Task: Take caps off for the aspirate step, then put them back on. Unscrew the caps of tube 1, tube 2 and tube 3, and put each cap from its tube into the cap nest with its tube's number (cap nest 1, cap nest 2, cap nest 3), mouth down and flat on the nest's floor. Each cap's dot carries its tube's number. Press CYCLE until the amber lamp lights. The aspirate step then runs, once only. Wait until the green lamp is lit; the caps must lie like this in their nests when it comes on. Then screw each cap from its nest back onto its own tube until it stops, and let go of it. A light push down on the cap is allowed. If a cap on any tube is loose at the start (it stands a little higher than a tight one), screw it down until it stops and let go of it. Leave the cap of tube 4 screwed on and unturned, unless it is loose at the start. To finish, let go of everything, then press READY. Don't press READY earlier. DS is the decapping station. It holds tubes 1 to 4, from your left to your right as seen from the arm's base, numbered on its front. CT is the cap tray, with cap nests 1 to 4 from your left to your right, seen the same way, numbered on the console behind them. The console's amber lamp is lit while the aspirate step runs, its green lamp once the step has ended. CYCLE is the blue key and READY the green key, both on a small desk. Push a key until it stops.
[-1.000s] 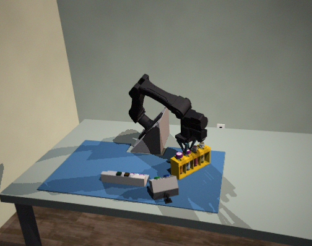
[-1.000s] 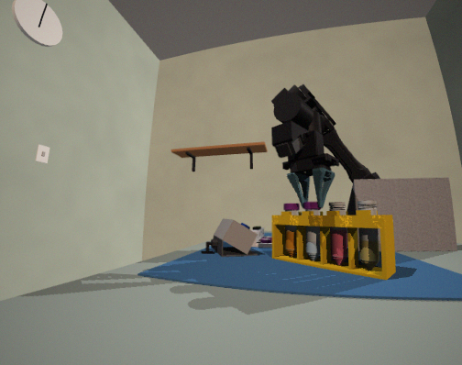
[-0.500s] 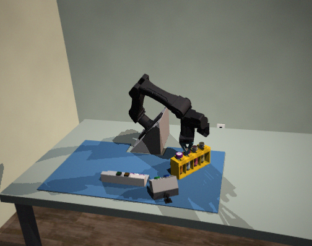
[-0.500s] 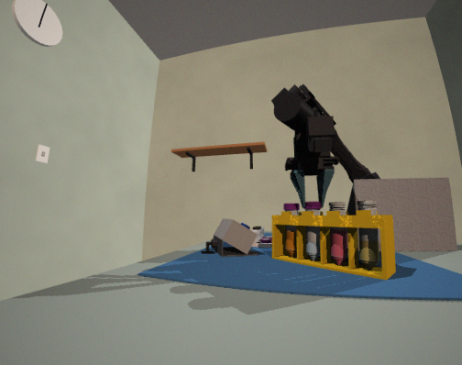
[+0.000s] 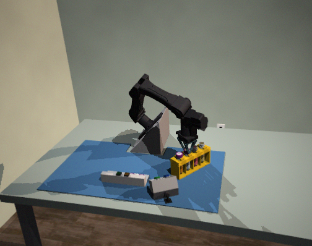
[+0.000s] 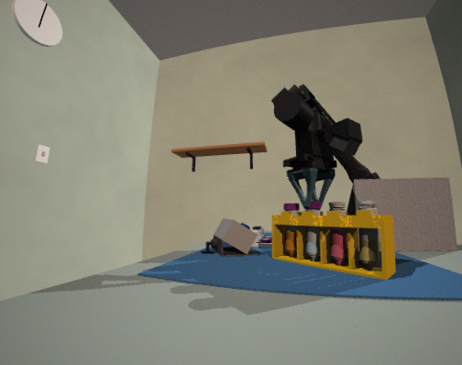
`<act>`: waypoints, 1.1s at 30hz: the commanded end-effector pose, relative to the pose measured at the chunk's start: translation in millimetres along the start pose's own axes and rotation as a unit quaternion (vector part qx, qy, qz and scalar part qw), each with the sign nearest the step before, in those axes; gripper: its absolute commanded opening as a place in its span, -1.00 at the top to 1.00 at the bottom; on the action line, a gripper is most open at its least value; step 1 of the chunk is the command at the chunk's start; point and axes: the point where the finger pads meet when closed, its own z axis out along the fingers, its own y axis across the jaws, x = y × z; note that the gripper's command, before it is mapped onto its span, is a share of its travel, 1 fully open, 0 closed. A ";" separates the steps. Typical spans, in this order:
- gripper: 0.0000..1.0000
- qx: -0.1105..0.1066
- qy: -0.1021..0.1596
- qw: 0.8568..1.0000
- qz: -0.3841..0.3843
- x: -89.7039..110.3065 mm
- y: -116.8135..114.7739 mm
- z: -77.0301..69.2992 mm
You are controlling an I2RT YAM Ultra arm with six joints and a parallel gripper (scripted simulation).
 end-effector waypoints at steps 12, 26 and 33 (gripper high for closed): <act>1.00 0.006 0.004 0.970 -0.244 1.4 -2.3 -4.6; 0.02 0.006 0.004 0.970 -0.244 1.4 -2.3 -4.6; 0.02 0.007 0.003 0.993 -0.121 1.5 -2.4 -4.4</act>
